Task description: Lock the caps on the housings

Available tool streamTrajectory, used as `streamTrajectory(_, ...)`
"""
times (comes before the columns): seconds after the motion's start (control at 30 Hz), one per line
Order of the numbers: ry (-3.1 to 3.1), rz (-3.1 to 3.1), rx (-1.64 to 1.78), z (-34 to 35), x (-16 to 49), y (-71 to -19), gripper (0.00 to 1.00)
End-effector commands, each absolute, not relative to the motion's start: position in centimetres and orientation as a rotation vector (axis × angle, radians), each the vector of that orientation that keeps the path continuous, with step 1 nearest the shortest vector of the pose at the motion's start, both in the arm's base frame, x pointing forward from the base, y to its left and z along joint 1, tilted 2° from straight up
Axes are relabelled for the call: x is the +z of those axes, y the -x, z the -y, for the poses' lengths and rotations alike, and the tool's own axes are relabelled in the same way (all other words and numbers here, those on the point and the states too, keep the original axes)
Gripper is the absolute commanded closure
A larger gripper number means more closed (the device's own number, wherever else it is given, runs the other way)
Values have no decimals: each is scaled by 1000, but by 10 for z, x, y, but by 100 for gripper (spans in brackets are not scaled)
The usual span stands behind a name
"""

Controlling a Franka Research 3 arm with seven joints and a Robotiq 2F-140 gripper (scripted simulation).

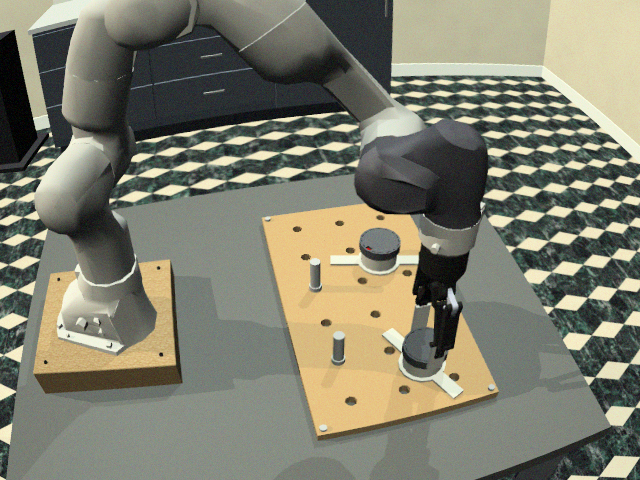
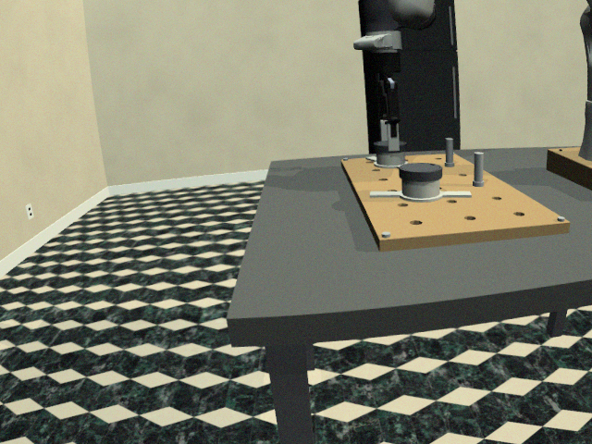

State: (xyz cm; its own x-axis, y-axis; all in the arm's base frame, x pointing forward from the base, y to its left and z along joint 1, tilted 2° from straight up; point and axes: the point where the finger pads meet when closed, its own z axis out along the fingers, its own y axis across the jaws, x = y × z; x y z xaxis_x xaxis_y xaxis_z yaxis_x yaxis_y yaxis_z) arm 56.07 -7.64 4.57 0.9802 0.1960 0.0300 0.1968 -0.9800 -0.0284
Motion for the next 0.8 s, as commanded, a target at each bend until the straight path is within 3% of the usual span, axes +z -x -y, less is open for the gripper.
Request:
streamTrajectory(0.0, 3092, 309, -41, 76, 44, -560, 90)
streamTrajectory(0.77, 3086, 372, -42, 76, 44, -560, 90)
